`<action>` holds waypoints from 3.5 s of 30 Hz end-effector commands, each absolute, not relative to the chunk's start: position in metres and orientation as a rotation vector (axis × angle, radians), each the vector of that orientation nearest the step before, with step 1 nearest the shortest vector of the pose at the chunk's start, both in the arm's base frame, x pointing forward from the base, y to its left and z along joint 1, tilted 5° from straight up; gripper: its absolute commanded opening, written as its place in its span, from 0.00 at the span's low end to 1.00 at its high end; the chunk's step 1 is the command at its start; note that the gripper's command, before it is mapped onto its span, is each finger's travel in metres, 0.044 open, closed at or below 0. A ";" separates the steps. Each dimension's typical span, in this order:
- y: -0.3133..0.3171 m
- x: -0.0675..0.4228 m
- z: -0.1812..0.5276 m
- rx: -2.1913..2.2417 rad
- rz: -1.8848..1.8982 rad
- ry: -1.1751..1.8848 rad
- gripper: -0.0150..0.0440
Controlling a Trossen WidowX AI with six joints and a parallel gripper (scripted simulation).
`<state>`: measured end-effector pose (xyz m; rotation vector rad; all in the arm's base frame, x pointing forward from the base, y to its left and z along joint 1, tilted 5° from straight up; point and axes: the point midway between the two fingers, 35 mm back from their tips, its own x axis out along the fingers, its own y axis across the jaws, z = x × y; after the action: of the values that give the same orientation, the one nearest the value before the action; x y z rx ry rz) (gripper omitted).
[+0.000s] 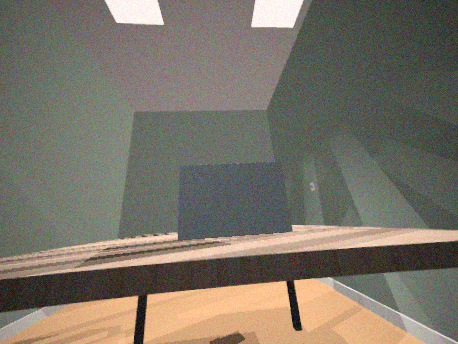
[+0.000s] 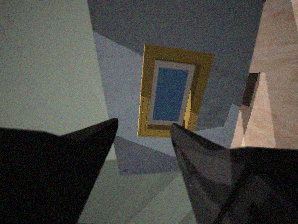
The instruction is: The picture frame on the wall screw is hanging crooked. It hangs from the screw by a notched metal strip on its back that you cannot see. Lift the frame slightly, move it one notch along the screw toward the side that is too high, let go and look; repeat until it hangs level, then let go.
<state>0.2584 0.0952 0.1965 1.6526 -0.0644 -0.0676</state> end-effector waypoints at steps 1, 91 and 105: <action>0.095 0.260 0.196 1.648 -0.066 -0.061 0.69; 0.085 0.379 0.197 1.647 -0.058 -0.068 0.69; 0.085 0.379 0.197 1.647 -0.058 -0.068 0.69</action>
<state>0.3788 0.0844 0.1971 1.6502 -0.0716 -0.0624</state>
